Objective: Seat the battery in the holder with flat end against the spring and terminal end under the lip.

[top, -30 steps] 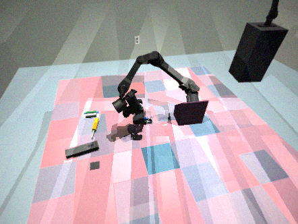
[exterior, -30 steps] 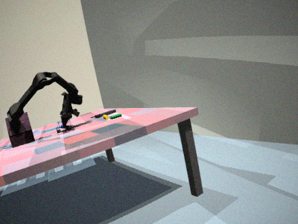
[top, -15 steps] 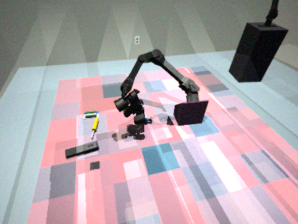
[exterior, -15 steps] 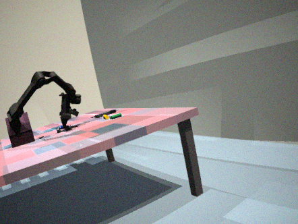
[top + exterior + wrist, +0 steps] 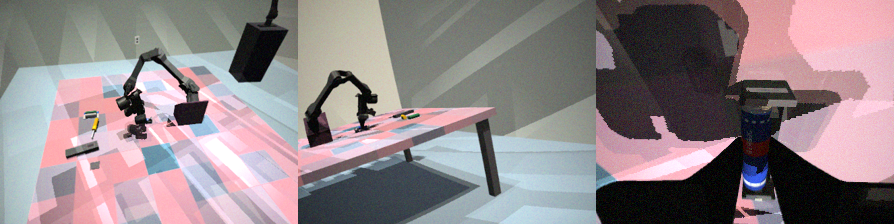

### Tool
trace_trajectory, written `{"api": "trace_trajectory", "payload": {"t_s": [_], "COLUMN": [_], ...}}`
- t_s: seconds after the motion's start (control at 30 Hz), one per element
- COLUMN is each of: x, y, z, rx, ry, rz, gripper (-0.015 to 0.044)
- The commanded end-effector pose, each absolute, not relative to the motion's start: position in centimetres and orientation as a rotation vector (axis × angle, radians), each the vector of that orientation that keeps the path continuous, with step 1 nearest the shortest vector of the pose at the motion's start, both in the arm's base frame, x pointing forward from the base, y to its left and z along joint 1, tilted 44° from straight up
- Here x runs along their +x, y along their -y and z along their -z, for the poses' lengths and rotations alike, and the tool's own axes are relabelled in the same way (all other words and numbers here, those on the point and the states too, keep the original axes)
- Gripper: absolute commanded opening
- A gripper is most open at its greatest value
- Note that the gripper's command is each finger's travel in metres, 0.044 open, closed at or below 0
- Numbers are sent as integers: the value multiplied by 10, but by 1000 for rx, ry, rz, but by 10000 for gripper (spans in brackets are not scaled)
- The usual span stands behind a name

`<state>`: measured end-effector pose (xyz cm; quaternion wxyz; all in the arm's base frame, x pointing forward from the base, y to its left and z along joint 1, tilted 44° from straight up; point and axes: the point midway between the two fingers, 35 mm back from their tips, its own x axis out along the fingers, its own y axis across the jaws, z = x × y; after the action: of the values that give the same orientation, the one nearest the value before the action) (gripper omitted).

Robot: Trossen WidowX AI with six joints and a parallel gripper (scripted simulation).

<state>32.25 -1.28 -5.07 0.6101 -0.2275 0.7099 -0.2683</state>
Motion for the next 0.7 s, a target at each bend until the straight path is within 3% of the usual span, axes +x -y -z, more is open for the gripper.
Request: {"api": "trace_trajectory", "payload": {"t_s": [0.0,0.67], "x": [325,321], "y": [14,17], "z": [51,51], "rx": [-529,-543], "ry": [-1609,-1533], "rz": [616,581], "gripper": [62,62]}}
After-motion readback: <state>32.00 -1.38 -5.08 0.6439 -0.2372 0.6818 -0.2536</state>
